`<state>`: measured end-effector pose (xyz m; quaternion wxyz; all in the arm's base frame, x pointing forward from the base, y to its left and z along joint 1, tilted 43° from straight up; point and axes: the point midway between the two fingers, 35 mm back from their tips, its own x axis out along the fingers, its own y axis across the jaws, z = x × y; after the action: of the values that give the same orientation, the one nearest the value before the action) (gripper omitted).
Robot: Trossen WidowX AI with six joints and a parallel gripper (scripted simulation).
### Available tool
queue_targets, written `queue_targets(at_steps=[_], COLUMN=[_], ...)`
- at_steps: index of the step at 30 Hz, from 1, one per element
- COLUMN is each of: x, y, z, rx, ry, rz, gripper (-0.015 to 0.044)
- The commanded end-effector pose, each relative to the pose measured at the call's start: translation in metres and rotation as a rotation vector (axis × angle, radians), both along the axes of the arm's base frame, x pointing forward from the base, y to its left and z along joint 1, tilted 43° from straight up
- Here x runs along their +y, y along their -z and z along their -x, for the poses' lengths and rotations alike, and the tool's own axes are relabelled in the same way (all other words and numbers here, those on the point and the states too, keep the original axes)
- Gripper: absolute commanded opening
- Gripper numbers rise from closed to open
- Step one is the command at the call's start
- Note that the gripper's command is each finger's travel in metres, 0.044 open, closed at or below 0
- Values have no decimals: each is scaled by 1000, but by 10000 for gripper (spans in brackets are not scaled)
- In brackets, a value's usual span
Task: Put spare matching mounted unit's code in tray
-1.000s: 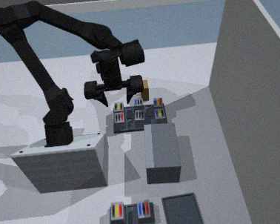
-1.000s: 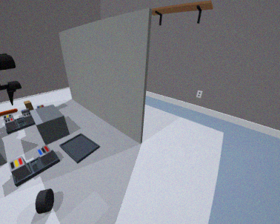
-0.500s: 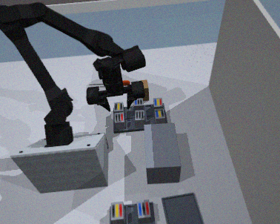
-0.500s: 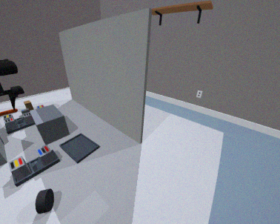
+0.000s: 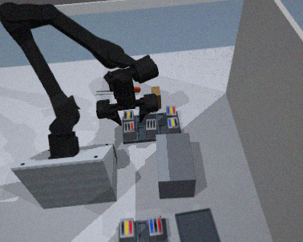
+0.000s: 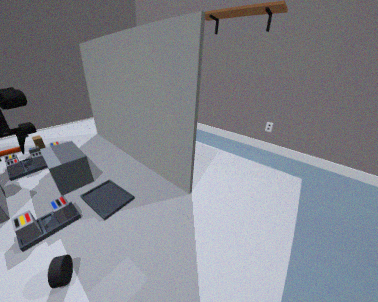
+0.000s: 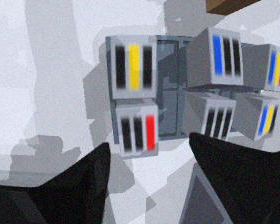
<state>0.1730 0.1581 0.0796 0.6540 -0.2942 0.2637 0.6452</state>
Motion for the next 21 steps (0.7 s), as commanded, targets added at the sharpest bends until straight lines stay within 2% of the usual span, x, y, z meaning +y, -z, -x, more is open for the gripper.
queue_targets(at_steps=[1, 21], x=[3, 27], y=[9, 30], z=[1, 4], rx=[17, 17], ry=[4, 6], rz=[10, 4], gripper=[300, 300])
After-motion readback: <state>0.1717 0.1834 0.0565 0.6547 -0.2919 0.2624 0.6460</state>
